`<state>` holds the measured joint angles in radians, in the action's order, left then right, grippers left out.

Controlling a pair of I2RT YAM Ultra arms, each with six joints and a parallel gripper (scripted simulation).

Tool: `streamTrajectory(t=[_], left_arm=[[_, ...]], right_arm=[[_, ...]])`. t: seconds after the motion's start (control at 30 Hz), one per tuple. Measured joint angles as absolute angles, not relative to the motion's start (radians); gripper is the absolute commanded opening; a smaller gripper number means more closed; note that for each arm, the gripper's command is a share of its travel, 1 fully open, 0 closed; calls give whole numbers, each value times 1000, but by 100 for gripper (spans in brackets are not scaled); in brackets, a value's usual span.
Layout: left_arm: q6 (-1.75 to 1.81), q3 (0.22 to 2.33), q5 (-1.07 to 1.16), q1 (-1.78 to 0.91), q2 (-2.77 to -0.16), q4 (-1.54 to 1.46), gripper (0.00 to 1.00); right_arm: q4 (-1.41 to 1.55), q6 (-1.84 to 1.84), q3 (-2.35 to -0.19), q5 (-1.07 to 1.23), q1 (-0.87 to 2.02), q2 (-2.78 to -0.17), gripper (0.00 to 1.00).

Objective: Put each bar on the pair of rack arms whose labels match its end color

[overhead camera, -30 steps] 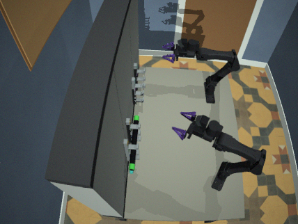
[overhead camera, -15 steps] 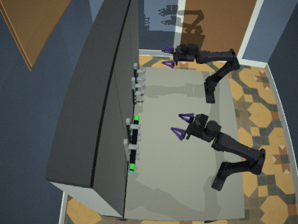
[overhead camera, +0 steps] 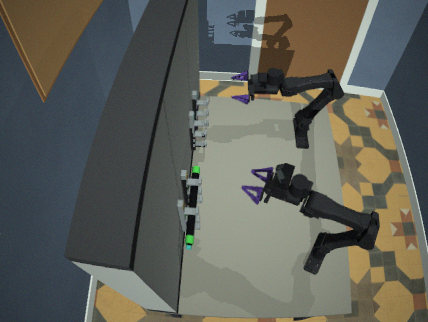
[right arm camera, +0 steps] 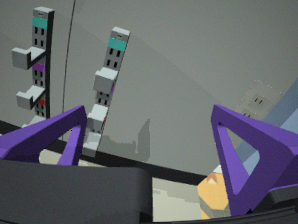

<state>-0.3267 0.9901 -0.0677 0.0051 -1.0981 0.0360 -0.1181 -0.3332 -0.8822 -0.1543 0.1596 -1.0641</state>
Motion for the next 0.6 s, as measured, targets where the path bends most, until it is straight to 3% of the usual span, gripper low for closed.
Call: streamTrajectory(t=[0.6], left_arm=[[-532,947,-134,5,-1142,96,100]], right_arm=[[-218,-544,-812,-241,241,-1095,100]])
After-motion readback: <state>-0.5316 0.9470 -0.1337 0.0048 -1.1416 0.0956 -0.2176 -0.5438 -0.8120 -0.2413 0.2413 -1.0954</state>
